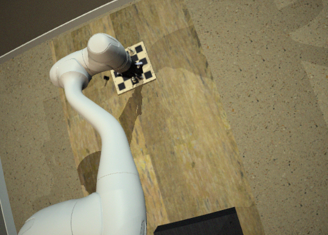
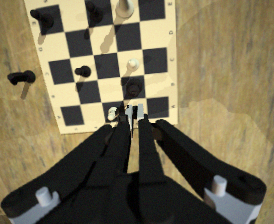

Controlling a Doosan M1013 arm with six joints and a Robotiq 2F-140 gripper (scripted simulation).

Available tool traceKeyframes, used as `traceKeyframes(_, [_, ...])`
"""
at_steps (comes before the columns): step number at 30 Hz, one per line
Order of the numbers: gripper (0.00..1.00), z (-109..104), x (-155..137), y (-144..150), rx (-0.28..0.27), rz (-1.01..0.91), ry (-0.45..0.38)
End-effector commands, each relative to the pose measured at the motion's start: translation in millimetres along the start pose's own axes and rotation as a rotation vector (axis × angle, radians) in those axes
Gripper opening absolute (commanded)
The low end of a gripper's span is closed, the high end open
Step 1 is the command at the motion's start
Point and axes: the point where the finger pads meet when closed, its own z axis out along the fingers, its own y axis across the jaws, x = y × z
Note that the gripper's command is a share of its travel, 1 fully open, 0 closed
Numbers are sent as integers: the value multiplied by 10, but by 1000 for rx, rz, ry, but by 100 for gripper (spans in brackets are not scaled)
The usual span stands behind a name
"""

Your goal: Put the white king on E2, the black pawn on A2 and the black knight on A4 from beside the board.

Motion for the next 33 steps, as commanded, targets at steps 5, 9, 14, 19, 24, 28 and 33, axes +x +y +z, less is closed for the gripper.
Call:
traceKeyframes(5, [0, -2, 0, 0, 0, 0, 0])
traceKeyframes(9, [0, 0, 0, 0, 0, 0, 0])
traceKeyframes(14, [0, 10, 0, 0, 0, 0, 0])
traceKeyframes(19, [0, 25, 0, 0, 0, 0, 0])
traceKeyframes(24, [0, 34, 0, 0, 0, 0, 0])
traceKeyframes(28, [0, 35, 0, 0, 0, 0, 0])
traceKeyframes(33, [0, 35, 0, 0, 0, 0, 0])
